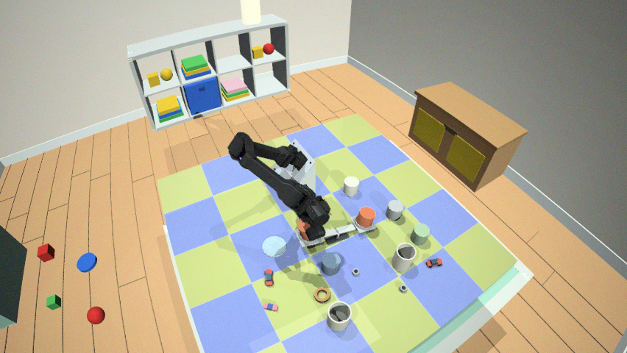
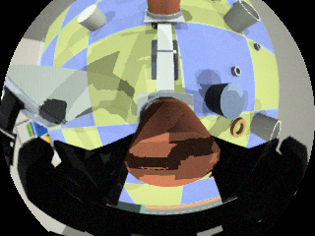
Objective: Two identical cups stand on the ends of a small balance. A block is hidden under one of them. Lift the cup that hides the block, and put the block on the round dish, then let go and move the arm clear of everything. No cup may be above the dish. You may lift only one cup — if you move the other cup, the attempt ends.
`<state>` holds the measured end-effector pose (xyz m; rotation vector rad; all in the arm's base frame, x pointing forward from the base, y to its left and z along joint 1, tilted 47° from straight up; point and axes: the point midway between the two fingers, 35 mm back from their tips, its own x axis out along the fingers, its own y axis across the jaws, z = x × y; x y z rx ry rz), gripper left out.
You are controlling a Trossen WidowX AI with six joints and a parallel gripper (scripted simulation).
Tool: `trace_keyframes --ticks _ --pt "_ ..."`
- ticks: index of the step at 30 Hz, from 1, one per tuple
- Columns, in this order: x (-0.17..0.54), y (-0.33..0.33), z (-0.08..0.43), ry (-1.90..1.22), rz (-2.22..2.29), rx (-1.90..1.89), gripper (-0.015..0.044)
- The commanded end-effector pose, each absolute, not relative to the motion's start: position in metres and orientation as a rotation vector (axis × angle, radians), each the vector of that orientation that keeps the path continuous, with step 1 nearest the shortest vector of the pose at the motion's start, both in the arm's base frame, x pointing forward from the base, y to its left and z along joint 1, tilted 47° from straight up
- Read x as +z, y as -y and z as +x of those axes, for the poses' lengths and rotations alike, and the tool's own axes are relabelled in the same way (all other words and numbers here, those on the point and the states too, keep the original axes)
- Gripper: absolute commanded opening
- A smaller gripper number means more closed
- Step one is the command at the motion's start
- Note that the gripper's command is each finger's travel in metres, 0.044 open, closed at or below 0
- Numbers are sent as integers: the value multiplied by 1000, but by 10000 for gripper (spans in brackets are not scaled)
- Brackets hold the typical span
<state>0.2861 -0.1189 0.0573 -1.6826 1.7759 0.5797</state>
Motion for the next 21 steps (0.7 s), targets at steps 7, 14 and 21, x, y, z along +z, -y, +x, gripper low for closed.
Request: trace_keyframes --ticks 7,14,21 --pt "70 109 287 -1767 -1686 566 0" --pt "76 102 286 -1768 -1687 565 0" --pt "83 96 285 -1769 -1688 564 0"
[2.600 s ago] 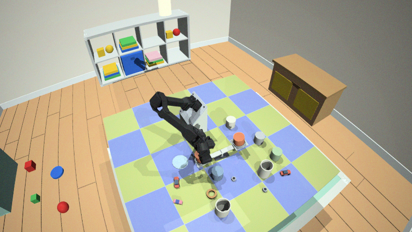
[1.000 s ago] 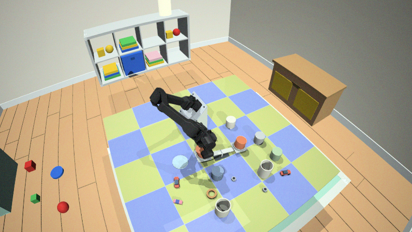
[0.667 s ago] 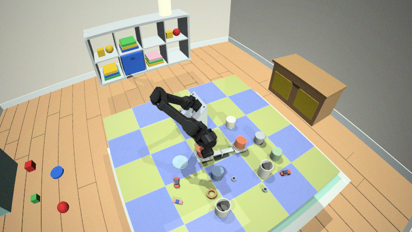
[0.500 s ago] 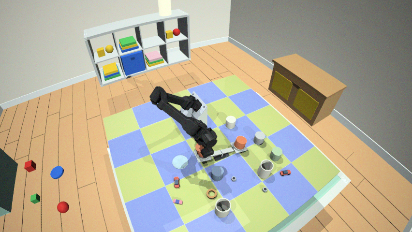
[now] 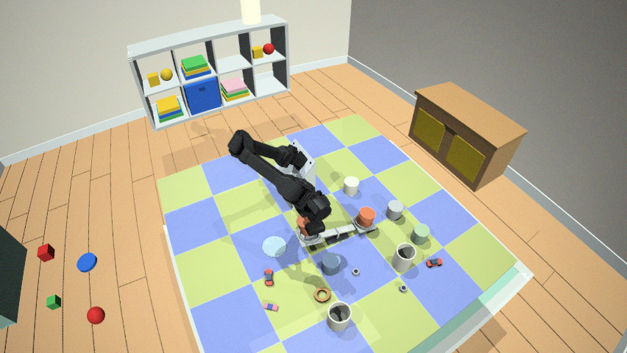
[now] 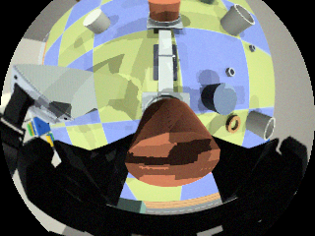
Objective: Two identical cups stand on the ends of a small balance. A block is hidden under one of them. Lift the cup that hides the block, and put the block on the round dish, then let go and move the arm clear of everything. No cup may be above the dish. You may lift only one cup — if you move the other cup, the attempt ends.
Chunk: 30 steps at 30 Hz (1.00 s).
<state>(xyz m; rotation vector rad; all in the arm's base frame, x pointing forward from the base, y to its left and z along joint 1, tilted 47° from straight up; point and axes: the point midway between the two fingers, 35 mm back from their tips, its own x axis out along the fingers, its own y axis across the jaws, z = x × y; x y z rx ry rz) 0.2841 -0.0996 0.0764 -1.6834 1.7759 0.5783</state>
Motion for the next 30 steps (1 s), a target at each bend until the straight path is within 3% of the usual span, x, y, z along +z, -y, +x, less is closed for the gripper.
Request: trace_keyframes --ticks 1,30 --pt "83 95 285 -1769 -1688 564 0" --pt "97 82 279 -1780 -1690 572 0"
